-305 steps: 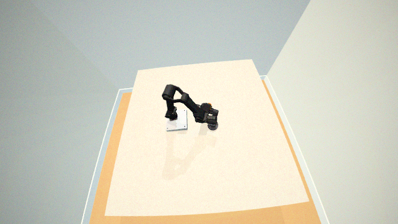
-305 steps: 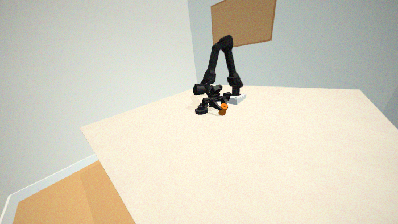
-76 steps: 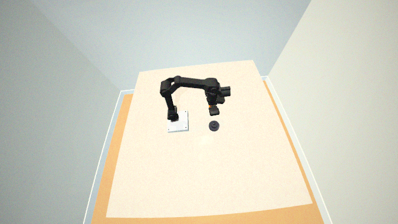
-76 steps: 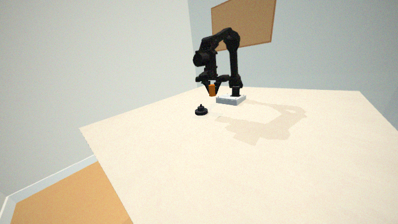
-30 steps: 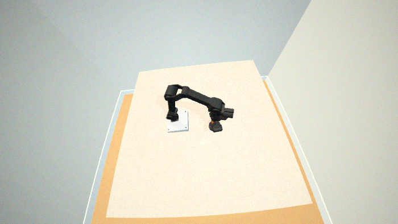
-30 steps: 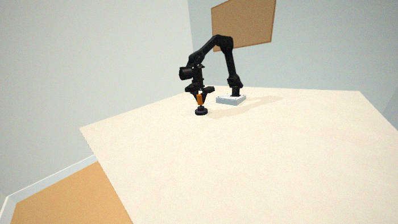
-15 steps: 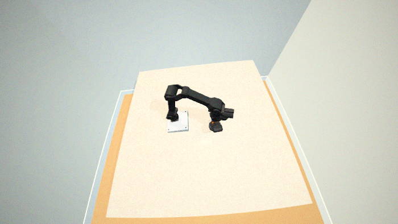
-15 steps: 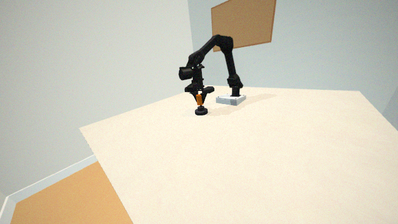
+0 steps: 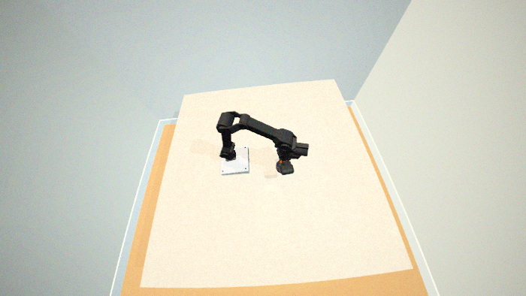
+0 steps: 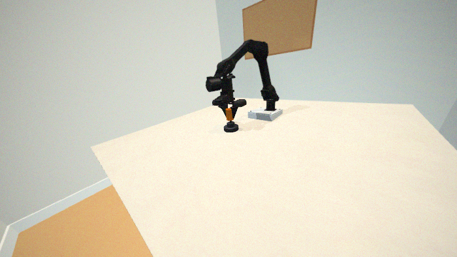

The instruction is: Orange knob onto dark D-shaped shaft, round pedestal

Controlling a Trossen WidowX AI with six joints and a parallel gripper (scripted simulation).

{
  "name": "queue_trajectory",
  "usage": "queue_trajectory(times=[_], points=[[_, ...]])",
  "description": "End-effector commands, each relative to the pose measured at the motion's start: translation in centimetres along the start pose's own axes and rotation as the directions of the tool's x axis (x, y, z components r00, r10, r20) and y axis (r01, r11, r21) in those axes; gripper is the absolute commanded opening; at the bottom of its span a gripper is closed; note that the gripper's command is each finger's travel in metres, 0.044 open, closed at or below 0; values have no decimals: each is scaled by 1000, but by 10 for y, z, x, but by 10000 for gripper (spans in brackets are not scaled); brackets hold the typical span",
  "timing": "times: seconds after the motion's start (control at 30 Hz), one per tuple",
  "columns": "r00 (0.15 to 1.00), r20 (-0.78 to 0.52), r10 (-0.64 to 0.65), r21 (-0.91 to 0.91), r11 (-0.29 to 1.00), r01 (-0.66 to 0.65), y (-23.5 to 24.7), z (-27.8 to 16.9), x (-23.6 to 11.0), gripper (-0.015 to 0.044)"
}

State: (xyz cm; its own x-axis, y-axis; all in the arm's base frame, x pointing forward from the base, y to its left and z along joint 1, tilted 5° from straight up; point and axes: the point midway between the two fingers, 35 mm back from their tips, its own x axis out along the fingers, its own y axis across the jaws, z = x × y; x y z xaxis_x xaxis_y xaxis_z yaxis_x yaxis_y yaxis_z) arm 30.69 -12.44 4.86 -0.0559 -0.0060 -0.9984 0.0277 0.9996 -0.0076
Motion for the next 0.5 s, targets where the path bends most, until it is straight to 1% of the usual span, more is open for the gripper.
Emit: queue_trajectory(times=[0.0, 0.17, 0.37, 0.47], points=[[1000, -3, -1, -2, 1000, 1, 0, -1, -2, 0], [1000, -3, -1, -10, 1000, 1, 0, -1, -5, 0], [1000, -3, -1, -199, 980, 0, -1, 1, -6, 0], [1000, -3, -1, -210, 978, 0, -1, 3, -4, 0]])
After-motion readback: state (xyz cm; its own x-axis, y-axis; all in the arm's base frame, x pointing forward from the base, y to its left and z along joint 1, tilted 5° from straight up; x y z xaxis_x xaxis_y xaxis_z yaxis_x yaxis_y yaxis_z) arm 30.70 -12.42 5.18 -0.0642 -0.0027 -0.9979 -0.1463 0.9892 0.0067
